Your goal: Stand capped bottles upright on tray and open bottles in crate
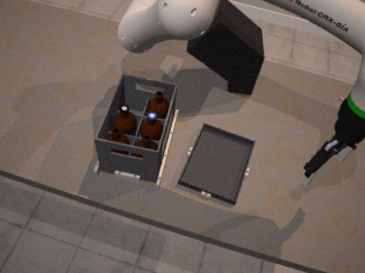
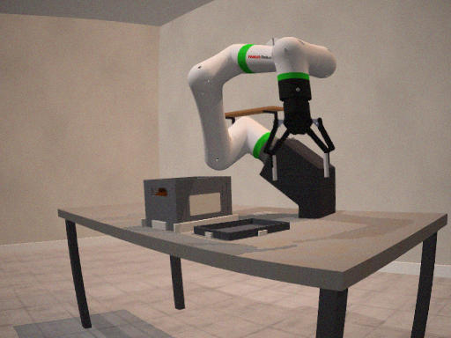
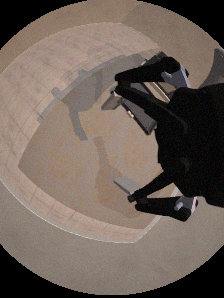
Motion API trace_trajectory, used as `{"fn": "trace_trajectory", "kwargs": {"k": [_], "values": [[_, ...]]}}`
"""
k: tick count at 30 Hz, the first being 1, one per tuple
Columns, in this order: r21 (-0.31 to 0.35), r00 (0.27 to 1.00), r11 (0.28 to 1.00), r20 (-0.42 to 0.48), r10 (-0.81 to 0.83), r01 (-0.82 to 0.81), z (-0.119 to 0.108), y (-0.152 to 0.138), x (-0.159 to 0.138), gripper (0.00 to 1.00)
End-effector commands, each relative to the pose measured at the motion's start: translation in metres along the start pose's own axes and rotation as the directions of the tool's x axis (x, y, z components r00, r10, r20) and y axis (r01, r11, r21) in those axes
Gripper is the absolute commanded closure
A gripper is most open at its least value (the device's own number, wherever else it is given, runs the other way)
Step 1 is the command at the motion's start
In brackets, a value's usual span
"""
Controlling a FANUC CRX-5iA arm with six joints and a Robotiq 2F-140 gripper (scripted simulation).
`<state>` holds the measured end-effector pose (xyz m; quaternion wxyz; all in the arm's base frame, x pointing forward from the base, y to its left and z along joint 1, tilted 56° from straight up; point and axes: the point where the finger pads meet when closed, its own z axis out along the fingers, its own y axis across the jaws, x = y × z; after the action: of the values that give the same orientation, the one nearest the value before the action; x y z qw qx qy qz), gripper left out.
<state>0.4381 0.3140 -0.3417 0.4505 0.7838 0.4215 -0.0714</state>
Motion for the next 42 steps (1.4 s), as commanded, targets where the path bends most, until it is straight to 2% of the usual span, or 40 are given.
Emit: {"fn": "trace_trajectory", "kwargs": {"k": [1, 17, 42], "values": [[0.000, 1.000, 1.000, -0.001, 0.000, 0.000, 0.000, 0.000, 0.000, 0.00], [0.000, 1.000, 1.000, -0.001, 0.000, 0.000, 0.000, 0.000, 0.000, 0.00], [0.000, 1.000, 1.000, -0.001, 0.000, 0.000, -0.077, -0.001, 0.002, 0.00]]}}
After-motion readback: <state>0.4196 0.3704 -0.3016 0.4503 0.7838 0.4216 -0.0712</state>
